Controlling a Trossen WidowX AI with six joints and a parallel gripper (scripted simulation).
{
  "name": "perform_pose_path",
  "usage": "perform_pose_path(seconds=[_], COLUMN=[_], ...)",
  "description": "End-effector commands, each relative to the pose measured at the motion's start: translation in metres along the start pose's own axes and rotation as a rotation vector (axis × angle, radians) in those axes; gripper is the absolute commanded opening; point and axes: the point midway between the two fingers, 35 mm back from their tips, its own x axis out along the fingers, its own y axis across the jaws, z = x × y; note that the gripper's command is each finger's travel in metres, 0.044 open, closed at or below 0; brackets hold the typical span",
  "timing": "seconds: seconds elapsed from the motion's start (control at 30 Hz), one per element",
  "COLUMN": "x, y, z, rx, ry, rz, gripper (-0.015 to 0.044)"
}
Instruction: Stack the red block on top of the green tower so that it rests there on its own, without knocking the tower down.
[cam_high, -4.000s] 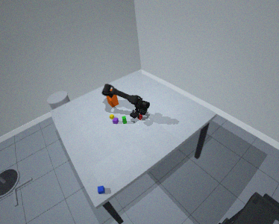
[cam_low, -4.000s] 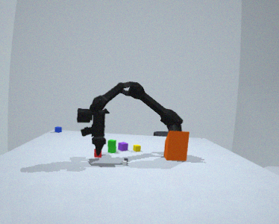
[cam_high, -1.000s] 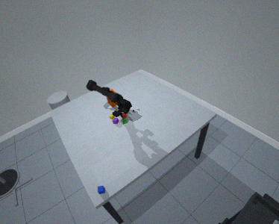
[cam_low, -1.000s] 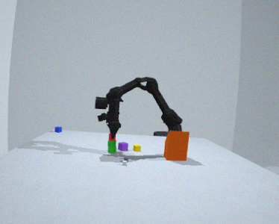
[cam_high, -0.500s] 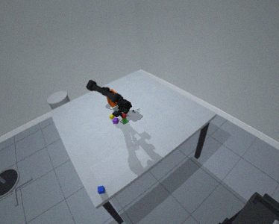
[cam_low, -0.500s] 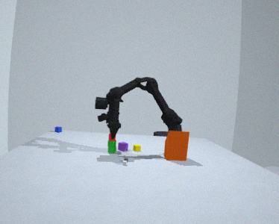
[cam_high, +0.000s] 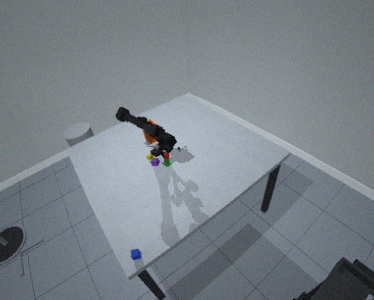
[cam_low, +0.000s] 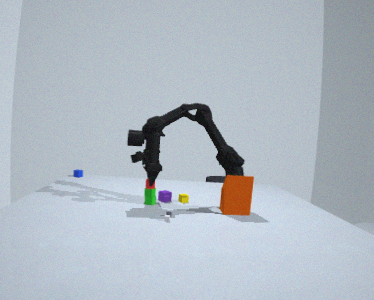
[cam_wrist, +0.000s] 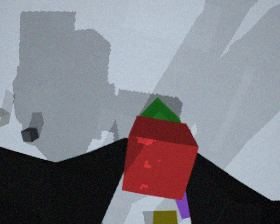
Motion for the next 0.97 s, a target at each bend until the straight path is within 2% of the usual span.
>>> perform_pose_path(seconds=[0.0, 0.23, 0.93], x=[0.0005, 0.0005, 0.0005], y=[0.0000, 0.0000, 0.0000], z=[0.0000, 0.0000, 0.0000], rx=[0.000, 0.000, 0.000], ry=[0.000, 0.000, 0.000], rz=[0.000, 0.000, 0.000], gripper=[0.0263, 0.0440, 0.0440])
